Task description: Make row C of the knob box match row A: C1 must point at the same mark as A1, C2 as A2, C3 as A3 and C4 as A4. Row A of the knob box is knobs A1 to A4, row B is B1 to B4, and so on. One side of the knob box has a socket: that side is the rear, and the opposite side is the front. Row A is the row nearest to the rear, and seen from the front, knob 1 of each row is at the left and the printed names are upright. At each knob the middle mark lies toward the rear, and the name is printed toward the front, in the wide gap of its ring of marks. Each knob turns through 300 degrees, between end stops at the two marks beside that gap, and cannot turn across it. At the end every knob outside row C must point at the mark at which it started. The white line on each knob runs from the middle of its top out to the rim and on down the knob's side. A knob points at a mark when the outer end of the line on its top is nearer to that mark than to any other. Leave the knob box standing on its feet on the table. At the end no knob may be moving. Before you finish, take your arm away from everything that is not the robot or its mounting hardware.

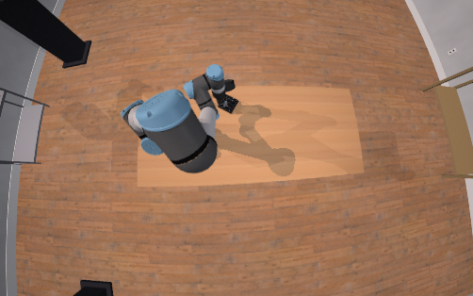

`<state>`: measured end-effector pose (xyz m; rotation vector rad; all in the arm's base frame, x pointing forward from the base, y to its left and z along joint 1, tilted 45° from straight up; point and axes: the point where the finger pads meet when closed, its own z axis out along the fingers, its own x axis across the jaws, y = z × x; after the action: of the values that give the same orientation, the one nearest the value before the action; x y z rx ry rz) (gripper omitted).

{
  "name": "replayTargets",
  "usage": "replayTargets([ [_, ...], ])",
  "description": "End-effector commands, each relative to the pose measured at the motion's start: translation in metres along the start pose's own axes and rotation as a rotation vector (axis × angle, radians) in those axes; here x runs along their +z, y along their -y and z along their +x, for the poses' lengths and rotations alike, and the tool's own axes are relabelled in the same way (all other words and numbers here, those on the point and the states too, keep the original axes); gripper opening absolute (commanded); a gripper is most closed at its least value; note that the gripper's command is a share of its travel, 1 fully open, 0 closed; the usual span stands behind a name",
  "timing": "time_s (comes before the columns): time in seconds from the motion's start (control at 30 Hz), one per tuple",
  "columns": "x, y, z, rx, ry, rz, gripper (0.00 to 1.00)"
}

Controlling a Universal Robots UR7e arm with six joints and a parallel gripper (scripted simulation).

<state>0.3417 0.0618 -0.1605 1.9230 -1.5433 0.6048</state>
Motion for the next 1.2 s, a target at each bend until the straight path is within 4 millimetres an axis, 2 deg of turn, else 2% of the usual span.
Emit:
replayTargets([
  [0.0,-0.002,0.002,-0.005,0.136,-0.009,-0.009,1.0],
  [1.0,-0.008,-0.006,-0.026,0.725,-0.015,-0.007,1.0],
  [1.17,-0.009,-0.007,-0.027,0.771,-0.016,-0.006,1.0],
])
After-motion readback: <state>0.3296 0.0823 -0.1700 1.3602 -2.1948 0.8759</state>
